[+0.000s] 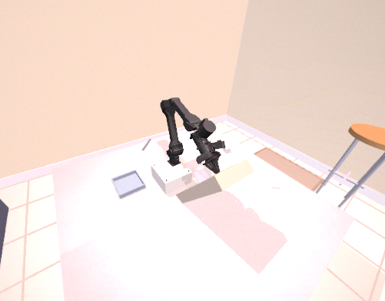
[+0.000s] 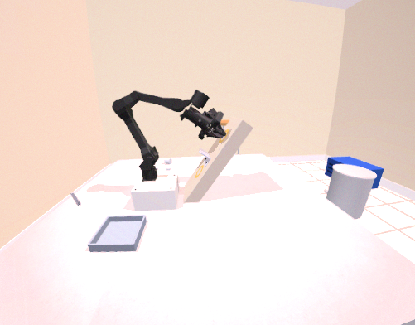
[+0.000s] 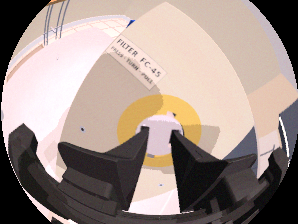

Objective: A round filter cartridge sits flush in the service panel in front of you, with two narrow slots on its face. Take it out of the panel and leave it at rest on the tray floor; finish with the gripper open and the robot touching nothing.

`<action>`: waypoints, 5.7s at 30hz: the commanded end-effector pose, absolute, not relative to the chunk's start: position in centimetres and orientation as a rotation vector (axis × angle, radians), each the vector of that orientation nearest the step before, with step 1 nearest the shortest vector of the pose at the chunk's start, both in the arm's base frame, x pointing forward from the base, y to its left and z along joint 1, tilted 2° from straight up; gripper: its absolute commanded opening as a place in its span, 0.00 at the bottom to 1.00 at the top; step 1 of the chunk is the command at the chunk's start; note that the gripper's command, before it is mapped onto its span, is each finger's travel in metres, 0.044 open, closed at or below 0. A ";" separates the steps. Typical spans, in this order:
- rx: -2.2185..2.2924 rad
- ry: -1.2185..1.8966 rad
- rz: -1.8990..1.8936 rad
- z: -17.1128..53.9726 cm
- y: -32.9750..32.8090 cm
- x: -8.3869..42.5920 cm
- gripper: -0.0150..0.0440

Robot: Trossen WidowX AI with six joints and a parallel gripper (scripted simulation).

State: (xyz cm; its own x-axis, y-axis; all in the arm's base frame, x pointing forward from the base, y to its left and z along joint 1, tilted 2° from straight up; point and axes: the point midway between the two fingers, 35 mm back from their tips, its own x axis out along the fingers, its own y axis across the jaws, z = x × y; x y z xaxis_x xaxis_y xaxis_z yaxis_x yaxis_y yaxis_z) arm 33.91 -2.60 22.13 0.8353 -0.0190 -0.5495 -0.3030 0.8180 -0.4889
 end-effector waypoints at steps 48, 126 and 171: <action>-0.861 0.555 0.236 21.6 -2.7 34.7 0.25; -1.898 0.409 0.561 22.1 -2.3 26.3 0.25; -1.908 0.401 0.544 32.3 -2.8 28.0 0.80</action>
State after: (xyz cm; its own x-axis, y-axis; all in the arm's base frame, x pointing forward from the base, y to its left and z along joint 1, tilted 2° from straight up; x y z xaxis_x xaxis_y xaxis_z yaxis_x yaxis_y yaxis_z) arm 28.17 -2.69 29.49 0.8301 -0.0272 -0.5570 -0.5246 -0.3766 -0.7635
